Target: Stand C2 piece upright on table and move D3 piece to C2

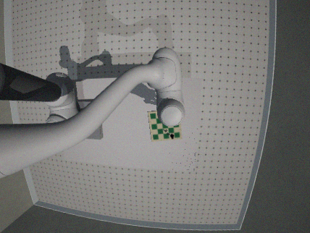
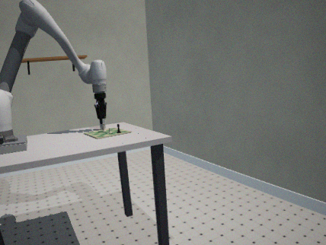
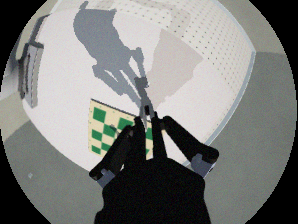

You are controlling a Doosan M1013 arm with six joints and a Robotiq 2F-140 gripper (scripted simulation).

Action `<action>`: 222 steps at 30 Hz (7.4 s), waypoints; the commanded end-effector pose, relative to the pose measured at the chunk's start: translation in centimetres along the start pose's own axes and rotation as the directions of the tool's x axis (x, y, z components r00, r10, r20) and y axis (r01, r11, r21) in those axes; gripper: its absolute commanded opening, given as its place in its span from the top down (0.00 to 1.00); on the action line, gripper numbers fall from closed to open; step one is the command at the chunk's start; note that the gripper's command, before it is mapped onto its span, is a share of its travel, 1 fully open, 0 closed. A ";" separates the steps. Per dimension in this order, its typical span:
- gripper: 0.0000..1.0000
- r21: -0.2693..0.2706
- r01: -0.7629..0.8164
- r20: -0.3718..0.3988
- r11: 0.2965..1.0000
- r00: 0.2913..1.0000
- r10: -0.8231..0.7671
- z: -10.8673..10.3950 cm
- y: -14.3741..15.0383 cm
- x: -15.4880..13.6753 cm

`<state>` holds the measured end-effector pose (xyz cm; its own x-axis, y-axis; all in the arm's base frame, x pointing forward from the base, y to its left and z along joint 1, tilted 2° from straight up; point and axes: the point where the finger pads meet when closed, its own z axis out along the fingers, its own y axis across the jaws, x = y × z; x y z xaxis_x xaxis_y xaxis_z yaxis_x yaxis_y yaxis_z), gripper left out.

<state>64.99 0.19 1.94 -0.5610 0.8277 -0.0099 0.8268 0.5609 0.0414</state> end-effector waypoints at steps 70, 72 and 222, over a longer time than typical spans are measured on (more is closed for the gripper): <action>0.00 0.000 0.000 0.000 1.000 1.000 0.000 -9.0 0.0 0.0; 0.00 0.000 0.000 0.000 1.000 1.000 0.000 -9.0 0.0 0.0; 0.75 0.000 -0.700 0.000 0.714 0.714 0.700 -6.0 -9.4 -5.9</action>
<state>60.28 -10.09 7.60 0.1778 0.9838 0.0219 0.9833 -0.1786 0.0364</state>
